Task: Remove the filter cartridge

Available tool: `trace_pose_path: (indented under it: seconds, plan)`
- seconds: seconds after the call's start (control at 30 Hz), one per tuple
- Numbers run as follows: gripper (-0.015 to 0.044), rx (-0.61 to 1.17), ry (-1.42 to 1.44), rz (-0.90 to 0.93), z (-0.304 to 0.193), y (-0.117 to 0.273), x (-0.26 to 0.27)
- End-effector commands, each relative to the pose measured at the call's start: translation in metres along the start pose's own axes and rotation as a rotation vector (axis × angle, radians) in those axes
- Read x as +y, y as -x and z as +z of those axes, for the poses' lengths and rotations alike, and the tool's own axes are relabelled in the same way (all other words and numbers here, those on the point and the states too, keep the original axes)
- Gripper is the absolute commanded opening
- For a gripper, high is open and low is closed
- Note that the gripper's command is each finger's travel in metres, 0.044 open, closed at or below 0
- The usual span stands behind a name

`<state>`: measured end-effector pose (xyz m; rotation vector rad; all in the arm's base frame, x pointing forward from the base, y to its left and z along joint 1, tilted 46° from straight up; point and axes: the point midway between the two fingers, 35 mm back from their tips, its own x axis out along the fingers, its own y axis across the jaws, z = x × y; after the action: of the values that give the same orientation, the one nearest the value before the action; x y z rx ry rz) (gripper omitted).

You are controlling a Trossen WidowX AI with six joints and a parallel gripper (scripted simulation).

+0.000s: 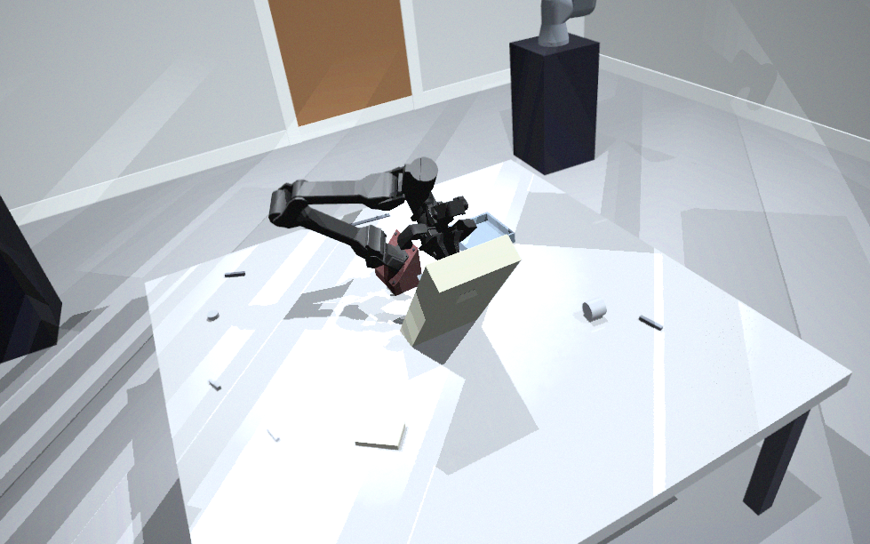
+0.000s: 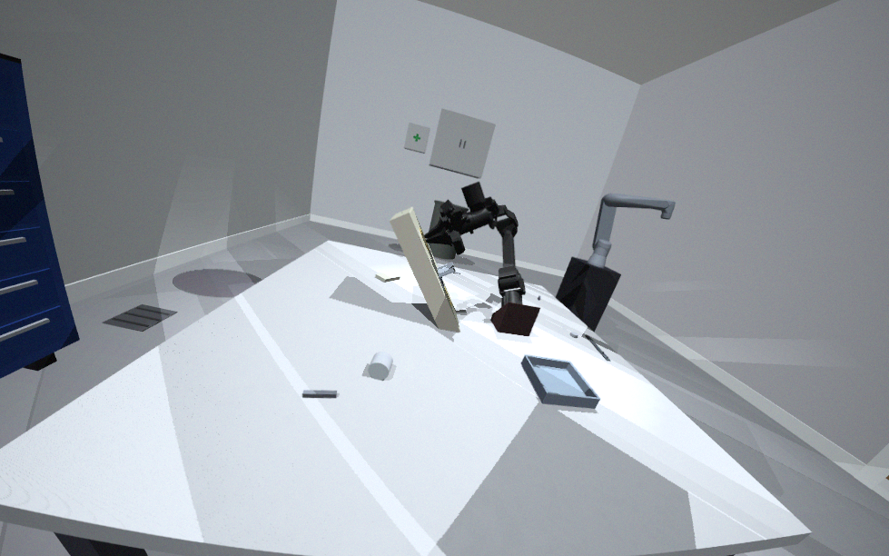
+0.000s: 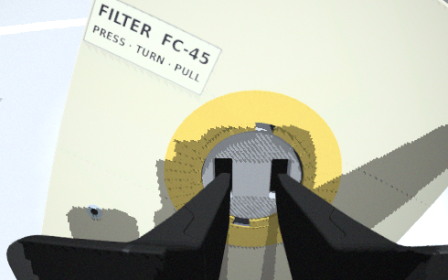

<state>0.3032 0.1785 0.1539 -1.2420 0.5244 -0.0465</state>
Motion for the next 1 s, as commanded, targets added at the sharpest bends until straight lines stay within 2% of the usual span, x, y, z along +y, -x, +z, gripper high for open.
trace_pose_path:
  seconds: [0.0,0.97]
  plan:
    - [0.0097,0.0,0.002,0.002,0.0,-0.002,0.0]
    - [0.0097,0.0,0.002,0.001,0.0,-0.014,0.0]
